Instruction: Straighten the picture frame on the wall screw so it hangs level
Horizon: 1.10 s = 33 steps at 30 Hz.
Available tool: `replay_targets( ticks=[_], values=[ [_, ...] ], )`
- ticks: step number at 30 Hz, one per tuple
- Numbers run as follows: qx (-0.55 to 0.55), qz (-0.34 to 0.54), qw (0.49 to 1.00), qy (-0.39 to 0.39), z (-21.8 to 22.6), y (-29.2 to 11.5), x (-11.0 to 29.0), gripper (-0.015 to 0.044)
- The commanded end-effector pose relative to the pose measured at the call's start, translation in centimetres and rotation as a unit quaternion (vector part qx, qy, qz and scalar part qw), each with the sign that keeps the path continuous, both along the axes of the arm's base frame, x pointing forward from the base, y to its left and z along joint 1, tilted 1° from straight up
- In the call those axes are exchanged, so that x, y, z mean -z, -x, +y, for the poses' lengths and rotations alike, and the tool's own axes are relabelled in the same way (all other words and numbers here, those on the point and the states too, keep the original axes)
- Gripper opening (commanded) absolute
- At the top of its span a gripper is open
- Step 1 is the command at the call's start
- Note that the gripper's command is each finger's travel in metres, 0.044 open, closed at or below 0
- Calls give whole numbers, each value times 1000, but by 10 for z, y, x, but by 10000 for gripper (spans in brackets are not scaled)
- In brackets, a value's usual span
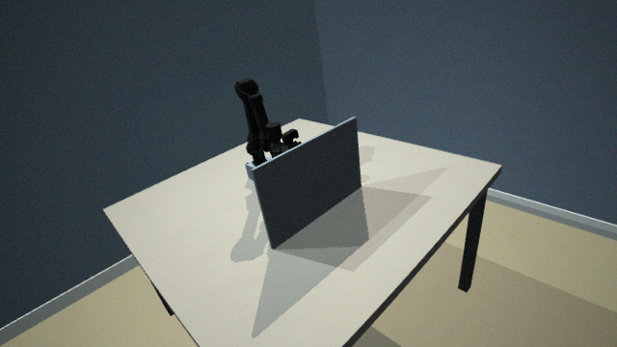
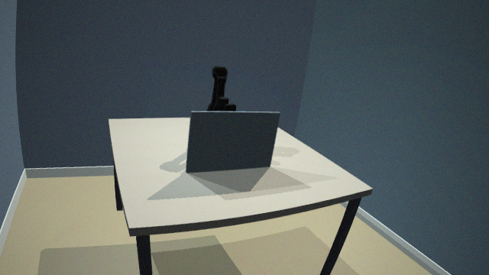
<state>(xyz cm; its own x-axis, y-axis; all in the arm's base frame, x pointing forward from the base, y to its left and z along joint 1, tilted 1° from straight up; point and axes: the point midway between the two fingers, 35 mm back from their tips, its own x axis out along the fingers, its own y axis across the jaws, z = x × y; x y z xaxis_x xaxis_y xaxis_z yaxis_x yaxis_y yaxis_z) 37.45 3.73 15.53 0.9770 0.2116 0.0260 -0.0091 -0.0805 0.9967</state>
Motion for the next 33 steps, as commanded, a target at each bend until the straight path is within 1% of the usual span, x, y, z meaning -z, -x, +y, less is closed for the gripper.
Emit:
replay_targets(
  ticks=[1,17,27,31,33],
  values=[
    [1,-3,1000,14,0,0,0,0],
    [2,-12,999,53,0,0,2,0],
    [2,-10,999,45,0,0,1,260],
    [1,-9,999,44,0,1,1,260],
    [0,-6,999,38,-4,12,-2,260]
  ],
)
